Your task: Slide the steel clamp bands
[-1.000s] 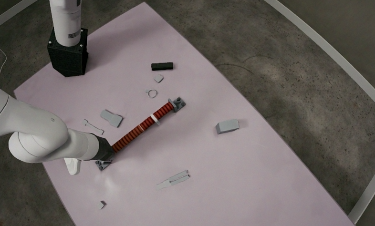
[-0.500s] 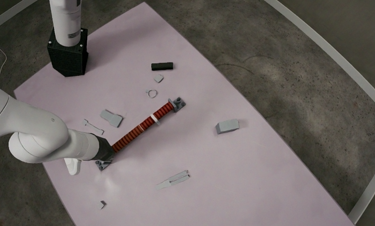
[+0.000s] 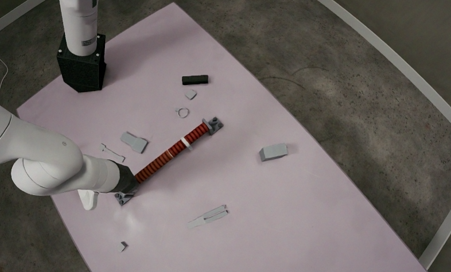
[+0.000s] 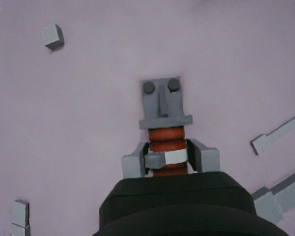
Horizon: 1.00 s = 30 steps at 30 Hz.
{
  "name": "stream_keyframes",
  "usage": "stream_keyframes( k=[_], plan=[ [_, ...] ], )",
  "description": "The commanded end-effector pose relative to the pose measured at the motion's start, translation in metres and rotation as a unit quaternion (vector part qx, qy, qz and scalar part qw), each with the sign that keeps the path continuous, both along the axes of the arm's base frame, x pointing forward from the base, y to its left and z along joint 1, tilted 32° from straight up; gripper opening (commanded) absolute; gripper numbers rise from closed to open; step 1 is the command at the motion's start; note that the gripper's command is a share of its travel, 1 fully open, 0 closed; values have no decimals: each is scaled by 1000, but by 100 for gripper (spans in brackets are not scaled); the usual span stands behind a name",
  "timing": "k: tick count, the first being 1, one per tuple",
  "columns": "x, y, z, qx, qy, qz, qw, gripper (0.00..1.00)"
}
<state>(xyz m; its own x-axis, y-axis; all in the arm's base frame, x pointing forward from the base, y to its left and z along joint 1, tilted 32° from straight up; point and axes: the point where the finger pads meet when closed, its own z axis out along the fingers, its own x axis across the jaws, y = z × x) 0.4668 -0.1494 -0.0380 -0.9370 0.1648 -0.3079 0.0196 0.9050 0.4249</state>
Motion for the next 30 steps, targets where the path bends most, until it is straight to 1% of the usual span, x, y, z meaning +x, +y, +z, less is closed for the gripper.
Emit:
stream_keyframes(
  k=[1,12,30],
  plan=[
    [0,1,1,-1,-1,0,1000,75],
    [0,9,5,-1,-1,0,1000,75],
    [1,35,17,-1,-1,0,1000,75]
  ],
)
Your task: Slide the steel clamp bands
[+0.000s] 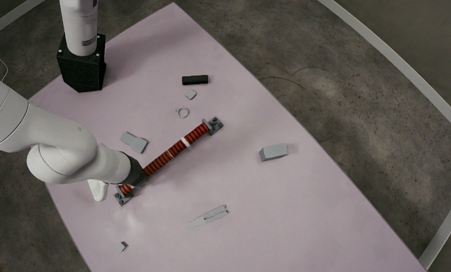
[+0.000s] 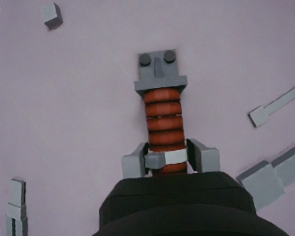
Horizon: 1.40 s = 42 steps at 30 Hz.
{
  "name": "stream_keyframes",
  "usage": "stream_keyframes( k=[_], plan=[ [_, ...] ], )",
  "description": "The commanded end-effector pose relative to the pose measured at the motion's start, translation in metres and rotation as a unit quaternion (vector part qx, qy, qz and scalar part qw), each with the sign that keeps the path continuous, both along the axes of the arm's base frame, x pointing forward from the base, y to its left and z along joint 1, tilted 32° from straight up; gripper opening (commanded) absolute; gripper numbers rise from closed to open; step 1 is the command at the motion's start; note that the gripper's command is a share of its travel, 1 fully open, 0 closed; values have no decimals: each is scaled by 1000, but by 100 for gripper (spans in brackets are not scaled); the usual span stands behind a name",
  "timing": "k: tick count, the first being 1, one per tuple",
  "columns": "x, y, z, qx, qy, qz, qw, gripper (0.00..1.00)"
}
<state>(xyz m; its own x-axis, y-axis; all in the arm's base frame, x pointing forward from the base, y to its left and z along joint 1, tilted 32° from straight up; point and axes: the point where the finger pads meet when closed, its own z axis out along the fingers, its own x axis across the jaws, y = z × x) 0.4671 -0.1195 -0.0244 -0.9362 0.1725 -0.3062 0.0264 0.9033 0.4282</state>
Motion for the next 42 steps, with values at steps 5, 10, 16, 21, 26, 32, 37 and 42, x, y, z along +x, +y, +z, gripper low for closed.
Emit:
stream_keyframes(
  k=[5,10,16,21,26,32,37,42],
  plan=[
    [1,16,9,-3,-1,4,1000,75],
    [1,28,14,-3,-1,4,1000,75],
    [1,37,19,-3,-1,4,1000,75],
    [2,48,24,-3,-1,4,1000,75],
    [2,59,29,-3,-1,4,1000,75],
    [2,67,33,-3,-1,4,1000,75],
    [2,76,37,-3,-1,4,1000,75],
    [2,83,40,-3,-1,4,1000,75]
  ],
)
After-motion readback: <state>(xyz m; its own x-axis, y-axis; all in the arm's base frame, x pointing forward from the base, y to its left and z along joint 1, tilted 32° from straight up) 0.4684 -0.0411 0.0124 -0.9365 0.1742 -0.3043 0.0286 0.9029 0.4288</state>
